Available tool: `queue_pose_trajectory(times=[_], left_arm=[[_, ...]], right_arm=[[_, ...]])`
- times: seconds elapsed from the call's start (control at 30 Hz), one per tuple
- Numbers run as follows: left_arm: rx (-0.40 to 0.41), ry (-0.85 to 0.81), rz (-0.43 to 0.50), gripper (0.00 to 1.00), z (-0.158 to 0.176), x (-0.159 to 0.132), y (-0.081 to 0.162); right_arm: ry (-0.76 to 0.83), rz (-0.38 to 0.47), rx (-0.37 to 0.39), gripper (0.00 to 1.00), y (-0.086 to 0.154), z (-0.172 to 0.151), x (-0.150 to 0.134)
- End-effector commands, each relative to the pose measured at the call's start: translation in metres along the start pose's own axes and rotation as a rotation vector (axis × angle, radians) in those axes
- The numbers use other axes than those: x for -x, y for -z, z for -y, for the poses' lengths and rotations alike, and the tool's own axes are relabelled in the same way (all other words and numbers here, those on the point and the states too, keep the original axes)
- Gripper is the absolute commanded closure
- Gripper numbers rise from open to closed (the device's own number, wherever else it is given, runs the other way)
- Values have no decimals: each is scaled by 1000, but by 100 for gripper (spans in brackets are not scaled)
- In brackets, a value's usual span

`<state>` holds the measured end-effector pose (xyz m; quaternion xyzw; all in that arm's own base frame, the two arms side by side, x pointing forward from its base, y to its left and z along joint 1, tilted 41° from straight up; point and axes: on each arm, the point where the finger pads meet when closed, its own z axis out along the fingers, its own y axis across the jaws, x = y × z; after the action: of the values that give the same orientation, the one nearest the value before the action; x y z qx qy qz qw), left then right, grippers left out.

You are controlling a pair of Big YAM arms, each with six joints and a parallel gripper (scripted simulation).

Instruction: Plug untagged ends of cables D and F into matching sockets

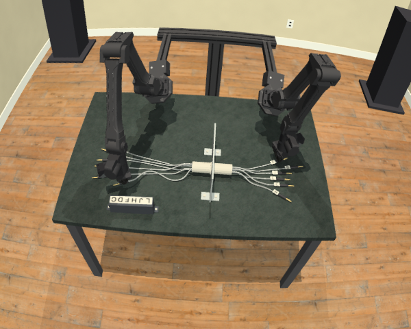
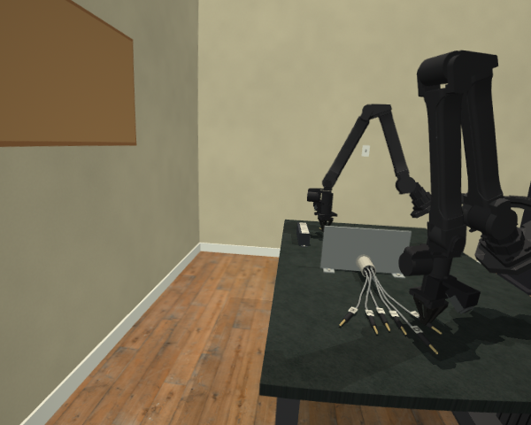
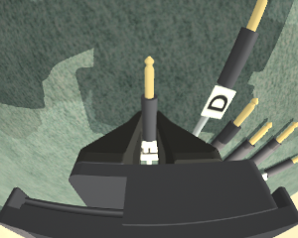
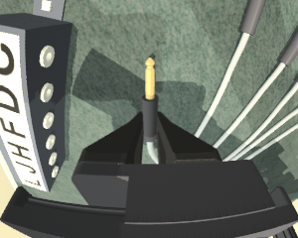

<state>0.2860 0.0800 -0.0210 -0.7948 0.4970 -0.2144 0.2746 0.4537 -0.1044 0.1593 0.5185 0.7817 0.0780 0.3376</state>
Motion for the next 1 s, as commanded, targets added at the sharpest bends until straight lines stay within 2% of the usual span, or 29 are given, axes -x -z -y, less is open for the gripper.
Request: queue_pose_trajectory(times=[0.0, 0.33, 0.4, 0.73, 0.87, 0.97], left_arm=[[-1, 2, 1, 95, -2, 0, 1], [-1, 2, 1, 95, -2, 0, 1], [-1, 2, 1, 95, -2, 0, 1], [-1, 2, 1, 95, -2, 0, 1], [-1, 2, 1, 95, -2, 0, 1], [-1, 2, 1, 95, -2, 0, 1]], right_arm=[[189, 13, 9, 95, 4, -2, 7], [650, 3, -14, 95, 3, 5, 9], [650, 3, -14, 95, 3, 5, 9], [1111, -8, -14, 95, 3, 5, 5], [1222, 19, 11, 95, 11, -5, 5], [1238, 18, 17, 95, 11, -7, 2]])
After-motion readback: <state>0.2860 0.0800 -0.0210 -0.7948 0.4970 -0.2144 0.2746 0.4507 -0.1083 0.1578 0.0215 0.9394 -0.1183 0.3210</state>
